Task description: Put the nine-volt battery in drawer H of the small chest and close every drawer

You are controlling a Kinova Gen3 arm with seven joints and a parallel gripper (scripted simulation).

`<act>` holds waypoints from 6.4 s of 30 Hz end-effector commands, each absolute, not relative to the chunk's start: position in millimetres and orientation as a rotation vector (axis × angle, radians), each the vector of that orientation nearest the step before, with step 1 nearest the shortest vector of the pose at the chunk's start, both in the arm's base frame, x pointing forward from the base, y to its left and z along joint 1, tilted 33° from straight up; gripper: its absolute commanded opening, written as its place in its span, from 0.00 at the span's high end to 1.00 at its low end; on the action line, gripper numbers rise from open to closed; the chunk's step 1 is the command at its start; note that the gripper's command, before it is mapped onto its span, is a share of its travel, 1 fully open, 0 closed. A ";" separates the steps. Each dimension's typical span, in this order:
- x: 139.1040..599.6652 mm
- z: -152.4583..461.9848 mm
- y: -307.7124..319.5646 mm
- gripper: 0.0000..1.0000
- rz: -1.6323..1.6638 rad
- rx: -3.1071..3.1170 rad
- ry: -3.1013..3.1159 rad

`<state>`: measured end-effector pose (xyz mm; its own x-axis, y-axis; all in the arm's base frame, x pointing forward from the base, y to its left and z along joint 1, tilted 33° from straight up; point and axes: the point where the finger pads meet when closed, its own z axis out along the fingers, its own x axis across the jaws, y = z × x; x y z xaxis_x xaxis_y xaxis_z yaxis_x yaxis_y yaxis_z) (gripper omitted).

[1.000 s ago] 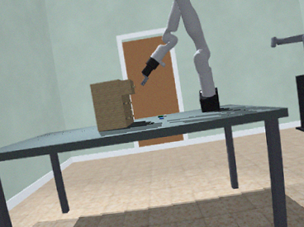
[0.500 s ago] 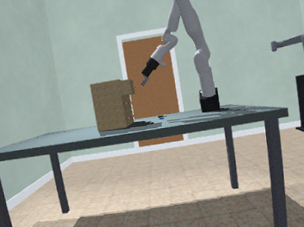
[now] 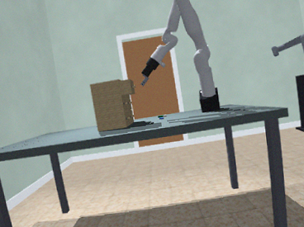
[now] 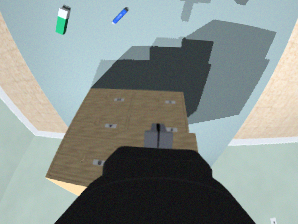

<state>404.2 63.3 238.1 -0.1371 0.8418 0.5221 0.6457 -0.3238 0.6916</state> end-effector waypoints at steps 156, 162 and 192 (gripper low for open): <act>506.6 252.7 70.7 1.00 1.450 1.918 1.692; 506.1 252.6 70.7 1.00 1.450 1.918 1.692; 454.7 248.6 64.8 1.00 1.450 1.918 1.692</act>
<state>454.6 67.2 246.0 -0.1378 0.8405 0.5239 0.6491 -0.3229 0.6888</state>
